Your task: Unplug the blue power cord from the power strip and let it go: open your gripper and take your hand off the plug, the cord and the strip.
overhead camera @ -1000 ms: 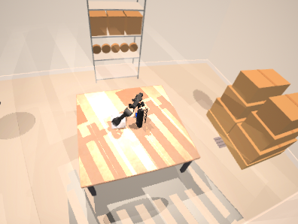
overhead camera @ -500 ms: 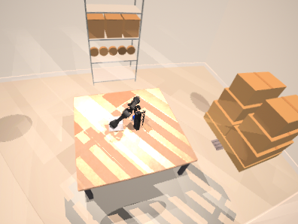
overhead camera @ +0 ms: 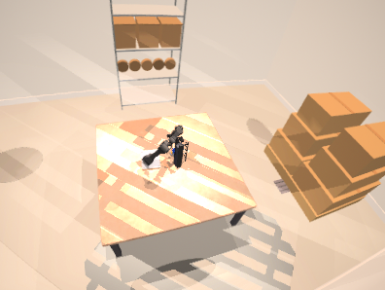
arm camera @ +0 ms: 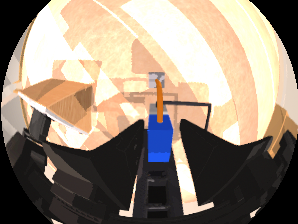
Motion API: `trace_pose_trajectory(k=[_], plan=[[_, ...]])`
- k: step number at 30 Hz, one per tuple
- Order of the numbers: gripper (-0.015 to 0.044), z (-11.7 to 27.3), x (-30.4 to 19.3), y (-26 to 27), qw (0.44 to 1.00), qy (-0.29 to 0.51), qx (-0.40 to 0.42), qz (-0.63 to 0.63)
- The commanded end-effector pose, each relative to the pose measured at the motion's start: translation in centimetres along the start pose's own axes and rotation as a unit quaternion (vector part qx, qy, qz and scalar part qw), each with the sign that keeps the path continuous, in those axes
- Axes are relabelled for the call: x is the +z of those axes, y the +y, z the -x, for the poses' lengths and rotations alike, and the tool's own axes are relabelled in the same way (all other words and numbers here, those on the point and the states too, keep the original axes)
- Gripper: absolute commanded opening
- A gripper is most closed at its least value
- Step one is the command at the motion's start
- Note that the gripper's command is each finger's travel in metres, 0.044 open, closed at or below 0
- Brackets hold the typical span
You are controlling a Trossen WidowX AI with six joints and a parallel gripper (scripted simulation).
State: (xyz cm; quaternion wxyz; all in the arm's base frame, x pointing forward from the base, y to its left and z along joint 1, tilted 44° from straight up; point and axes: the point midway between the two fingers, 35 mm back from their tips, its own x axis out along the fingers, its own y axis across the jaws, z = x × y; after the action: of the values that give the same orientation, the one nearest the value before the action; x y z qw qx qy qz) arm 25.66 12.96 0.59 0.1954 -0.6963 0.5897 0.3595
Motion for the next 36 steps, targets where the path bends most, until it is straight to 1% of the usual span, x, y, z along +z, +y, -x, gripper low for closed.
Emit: trace_pose_trajectory(k=[1, 8, 24, 28, 36], plan=[[0.0160, 0.0, -0.9, 0.0, 1.000, 0.003, -0.001, 0.002], [0.0160, 0.0, -1.9, 0.1, 1.000, 0.004, -0.001, 0.002], [0.0160, -1.2, -2.0, 0.1, 1.000, 0.004, -0.001, 0.002], [0.0055, -0.9, -1.9, 0.1, 1.000, 0.001, 0.001, 0.000], [0.0002, -0.9, -1.9, 0.1, 1.000, 0.001, 0.001, 0.000]])
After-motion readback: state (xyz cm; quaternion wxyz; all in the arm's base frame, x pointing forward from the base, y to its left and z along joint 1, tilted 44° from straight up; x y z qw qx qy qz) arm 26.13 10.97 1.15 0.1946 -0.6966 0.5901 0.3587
